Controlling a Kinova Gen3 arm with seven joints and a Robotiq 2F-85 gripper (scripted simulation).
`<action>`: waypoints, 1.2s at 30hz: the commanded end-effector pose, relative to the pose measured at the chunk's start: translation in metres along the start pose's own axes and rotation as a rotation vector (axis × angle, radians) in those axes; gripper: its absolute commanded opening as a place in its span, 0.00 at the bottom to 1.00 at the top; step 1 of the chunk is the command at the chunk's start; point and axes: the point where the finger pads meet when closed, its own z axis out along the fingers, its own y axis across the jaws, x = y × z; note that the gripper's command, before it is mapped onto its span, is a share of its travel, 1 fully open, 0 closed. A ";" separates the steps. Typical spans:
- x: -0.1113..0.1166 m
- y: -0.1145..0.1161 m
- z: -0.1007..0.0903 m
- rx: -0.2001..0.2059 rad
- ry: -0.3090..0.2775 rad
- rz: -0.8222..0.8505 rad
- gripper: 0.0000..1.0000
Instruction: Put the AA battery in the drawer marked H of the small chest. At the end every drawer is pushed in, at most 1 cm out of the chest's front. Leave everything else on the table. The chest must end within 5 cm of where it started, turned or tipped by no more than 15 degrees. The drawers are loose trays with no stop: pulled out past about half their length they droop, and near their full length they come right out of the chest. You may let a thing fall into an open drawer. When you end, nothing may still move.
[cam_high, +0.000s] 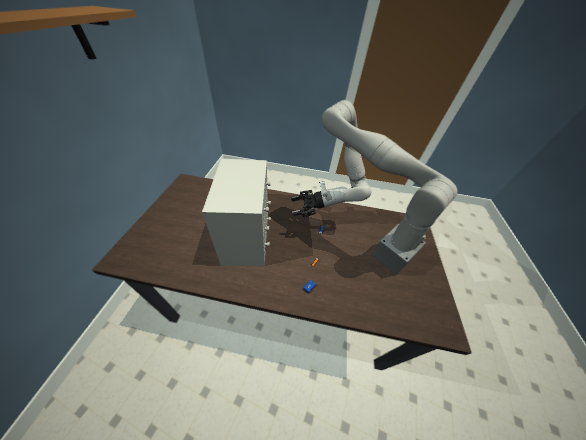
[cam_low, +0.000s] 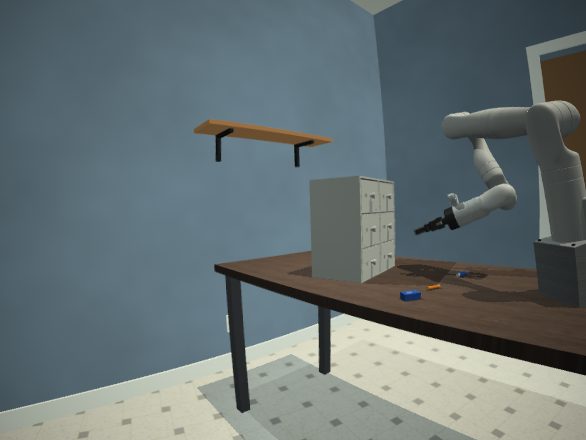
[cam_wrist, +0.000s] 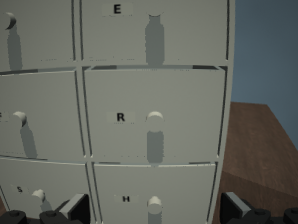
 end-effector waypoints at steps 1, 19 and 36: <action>-0.007 0.000 0.000 -0.002 0.003 0.010 1.00; -0.007 0.000 0.001 -0.002 0.015 0.010 0.33; -0.007 0.000 0.001 -0.002 0.015 0.010 0.33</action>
